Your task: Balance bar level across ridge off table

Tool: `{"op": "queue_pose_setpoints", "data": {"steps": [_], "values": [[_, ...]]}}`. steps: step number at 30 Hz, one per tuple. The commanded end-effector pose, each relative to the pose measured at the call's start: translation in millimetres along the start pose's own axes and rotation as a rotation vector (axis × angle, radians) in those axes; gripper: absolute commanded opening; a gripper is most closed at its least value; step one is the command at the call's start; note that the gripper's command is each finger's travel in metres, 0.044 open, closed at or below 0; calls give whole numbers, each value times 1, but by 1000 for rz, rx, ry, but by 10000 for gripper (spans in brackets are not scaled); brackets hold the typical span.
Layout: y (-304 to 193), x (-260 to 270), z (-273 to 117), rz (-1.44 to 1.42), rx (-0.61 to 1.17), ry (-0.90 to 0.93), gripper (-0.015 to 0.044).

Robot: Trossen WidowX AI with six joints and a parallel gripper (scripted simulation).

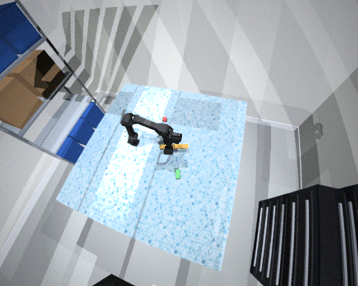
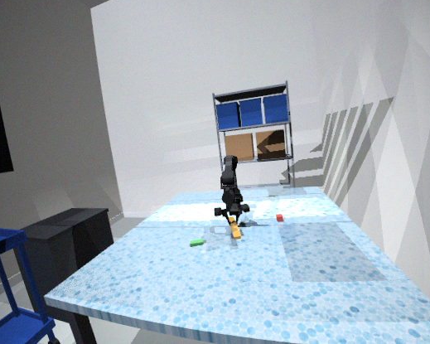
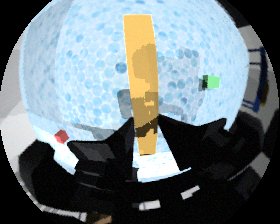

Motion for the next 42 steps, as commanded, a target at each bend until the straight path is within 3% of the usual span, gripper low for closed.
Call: {"op": "queue_pose_setpoints", "data": {"steps": [1, 27, 37, 42], "values": [[0, 0, 0, 0, 0, 0, 171], [0, 0, 0, 0, 0, 0, 185], [0, 0, 0, 0, 0, 0, 440], [3, -1, -18, 0, 0, 0, 440]]}}
Point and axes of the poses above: the point midway between the two fingers, 35 mm back from their tips, its own z axis out along the fingers, its own x axis across the jaws, y = z × x, the point moved 5 cm from there along -z, back along the fingers, and after that the axes turned 1 degree about z, right-handed, at the moved point
